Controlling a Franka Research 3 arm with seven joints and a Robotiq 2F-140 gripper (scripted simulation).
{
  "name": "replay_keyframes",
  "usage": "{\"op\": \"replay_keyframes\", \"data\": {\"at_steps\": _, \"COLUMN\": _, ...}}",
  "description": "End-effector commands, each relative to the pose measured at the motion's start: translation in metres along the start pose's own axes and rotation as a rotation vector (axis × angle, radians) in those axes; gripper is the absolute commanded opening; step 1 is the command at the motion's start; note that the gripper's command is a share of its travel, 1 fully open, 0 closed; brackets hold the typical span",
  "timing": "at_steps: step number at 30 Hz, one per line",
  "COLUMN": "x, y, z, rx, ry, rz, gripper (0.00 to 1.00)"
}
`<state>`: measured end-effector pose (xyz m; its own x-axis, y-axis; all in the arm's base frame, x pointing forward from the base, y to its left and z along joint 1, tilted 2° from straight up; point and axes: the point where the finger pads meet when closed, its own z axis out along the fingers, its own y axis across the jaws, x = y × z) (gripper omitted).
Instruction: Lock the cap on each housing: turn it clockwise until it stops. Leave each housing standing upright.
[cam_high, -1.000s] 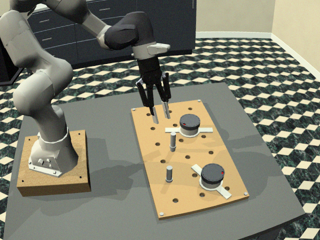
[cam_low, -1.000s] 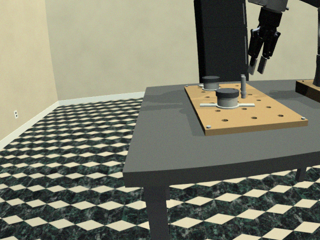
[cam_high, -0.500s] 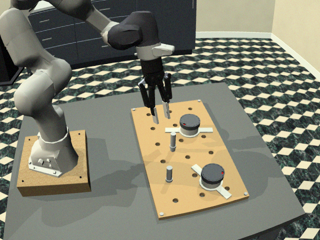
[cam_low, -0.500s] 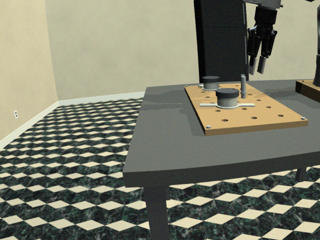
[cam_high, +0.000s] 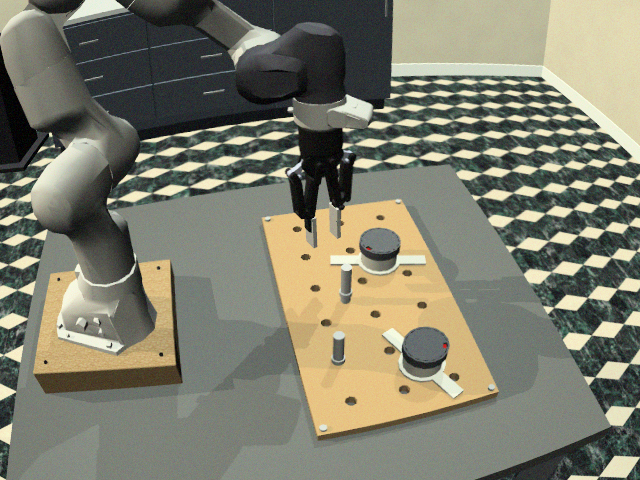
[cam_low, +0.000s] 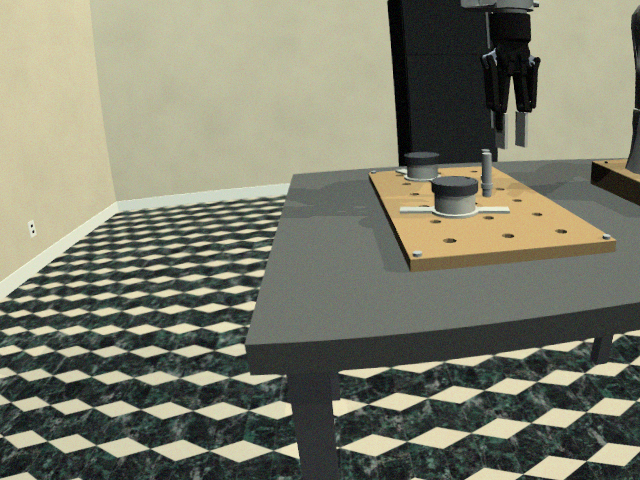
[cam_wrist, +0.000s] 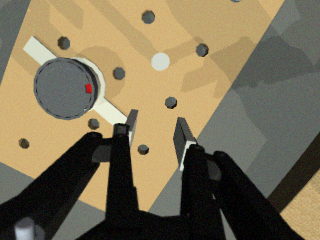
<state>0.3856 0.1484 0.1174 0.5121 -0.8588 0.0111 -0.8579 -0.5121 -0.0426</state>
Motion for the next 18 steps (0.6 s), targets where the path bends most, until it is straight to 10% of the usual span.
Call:
{"op": "replay_keyframes", "data": {"at_steps": 1, "x": -0.004, "y": 0.002, "z": 0.000, "rx": -0.003, "ry": -0.030, "rz": -0.088, "gripper": 0.36}}
{"op": "replay_keyframes", "data": {"at_steps": 18, "x": 0.066, "y": -0.006, "z": 0.002, "rx": -0.010, "ry": -0.009, "rz": -0.546, "gripper": 0.36}}
